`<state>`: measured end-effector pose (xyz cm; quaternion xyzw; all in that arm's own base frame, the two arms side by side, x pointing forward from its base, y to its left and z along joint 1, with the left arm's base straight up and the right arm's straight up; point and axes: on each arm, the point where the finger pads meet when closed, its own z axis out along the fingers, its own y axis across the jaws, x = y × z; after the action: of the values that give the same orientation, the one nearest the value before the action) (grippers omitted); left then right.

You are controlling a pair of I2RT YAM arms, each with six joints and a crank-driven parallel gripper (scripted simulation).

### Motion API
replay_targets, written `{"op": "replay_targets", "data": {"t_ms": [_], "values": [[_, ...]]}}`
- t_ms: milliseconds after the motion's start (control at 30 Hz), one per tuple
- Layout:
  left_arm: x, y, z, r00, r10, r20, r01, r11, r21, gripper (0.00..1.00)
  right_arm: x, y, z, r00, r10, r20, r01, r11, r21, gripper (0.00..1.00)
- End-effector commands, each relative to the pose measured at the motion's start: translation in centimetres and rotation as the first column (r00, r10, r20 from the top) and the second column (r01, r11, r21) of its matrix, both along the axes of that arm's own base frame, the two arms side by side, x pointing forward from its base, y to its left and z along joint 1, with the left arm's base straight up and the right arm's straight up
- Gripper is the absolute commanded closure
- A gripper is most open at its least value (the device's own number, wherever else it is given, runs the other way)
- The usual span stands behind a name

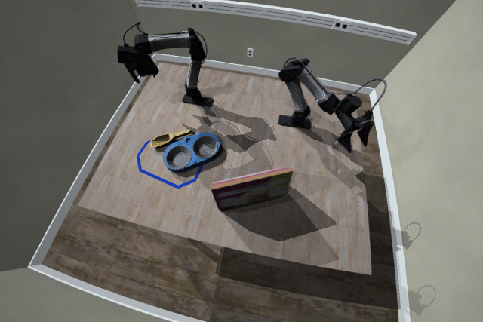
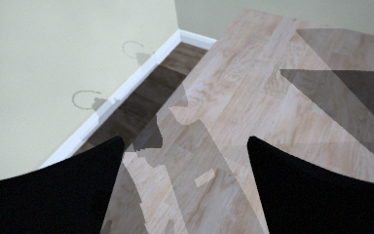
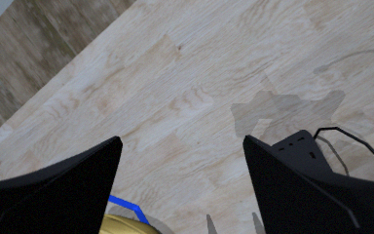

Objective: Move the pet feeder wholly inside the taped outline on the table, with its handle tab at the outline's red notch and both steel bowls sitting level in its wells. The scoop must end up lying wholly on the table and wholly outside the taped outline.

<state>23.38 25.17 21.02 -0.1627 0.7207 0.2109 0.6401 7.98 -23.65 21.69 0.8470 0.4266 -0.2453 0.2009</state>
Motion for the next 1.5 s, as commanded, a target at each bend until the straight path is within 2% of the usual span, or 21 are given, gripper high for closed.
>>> {"op": "replay_targets", "data": {"t_ms": [0,100,233,300,367,533,767,867,933,1033,1133,1233,1300,1433,1467], "values": [[4.4,-1.8,4.4,0.991,-0.098,0.096,0.099,0.995,-0.002,0.0,2.1,1.3,-0.2,0.974,0.228,0.014,-0.227,0.971,-0.074,0.0],[8.1,-5.3,7.4,0.962,-0.228,0.153,0.23,0.973,-0.002,0.0,3.7,3.8,-1.4,0.913,0.408,-0.002,-0.407,0.908,-0.101,0.0],[11.8,-9.9,10.8,0.906,-0.364,0.215,0.373,0.928,0.001,0.0,5.7,6.8,-2.9,0.793,0.608,-0.027,-0.606,0.784,-0.133,0.0],[13.2,-12.4,12.1,0.874,-0.424,0.24,0.436,0.9,0.003,0.0,6.7,8.2,-3.6,0.714,0.699,-0.042,-0.696,0.702,-0.149,0.0],[13.2,-12.4,12.1,0.874,-0.424,0.24,0.436,0.9,0.003,0.0,6.7,8.2,-3.6,0.714,0.699,-0.042,-0.696,0.702,-0.149,0.0],[16.3,-19.8,15.0,0.767,-0.567,0.299,0.596,0.803,-0.007,0.0,9.9,12.2,-5.4,0.436,0.896,-0.091,-0.89,0.414,-0.189,0.0],[18.0,-30.1,18.0,0.606,-0.706,0.367,0.765,0.644,-0.024,0.0,13.6,17.3,-7.6,0.029,0.986,-0.162,-0.977,-0.006,-0.213,0.0],[18.0,-35.6,18.9,0.522,-0.756,0.394,0.832,0.554,-0.037,0.0,15.1,19.4,-8.8,-0.148,0.97,-0.194,-0.962,-0.187,-0.2,0.0],[18.0,-35.6,18.9,0.522,-0.756,0.394,0.832,0.554,-0.037,0.0,15.1,19.4,-8.8,-0.148,0.97,-0.194,-0.962,-0.187,-0.2,0.0],[17.0,-42.0,19.7,0.422,-0.803,0.422,0.895,0.442,-0.055,0.0,16.3,21.4,-9.8,-0.301,0.927,-0.223,-0.918,-0.345,-0.194,0.0],[15.1,-48.5,19.9,0.321,-0.843,0.432,0.942,0.329,-0.057,0.0,16.9,22.8,-10.9,-0.4,0.889,-0.223,-0.881,-0.44,-0.173,0.0],[13.2,-53.1,17.6,0.242,-0.887,0.392,0.966,0.259,-0.011,0.0,17.2,23.9,-11.7,-0.448,0.874,-0.188,-0.866,-0.476,-0.15,0.0],[11.8,-55.1,15.0,0.205,-0.914,0.35,0.975,0.223,0.013,0.0,17.2,24.4,-12.1,-0.458,0.877,-0.145,-0.871,-0.476,-0.125,0.0],[8.2,-58.1,10.4,0.13,-0.951,0.28,0.987,0.15,0.053,0.0,16.8,25.2,-13.2,-0.416,0.909,-0.013,-0.908,-0.416,-0.039,0.0],[8.2,-58.1,10.4,0.13,-0.951,0.28,0.987,0.15,0.053,0.0,16.8,25.2,-13.2,-0.416,0.909,-0.013,-0.908,-0.416,-0.039,0.0]]}}
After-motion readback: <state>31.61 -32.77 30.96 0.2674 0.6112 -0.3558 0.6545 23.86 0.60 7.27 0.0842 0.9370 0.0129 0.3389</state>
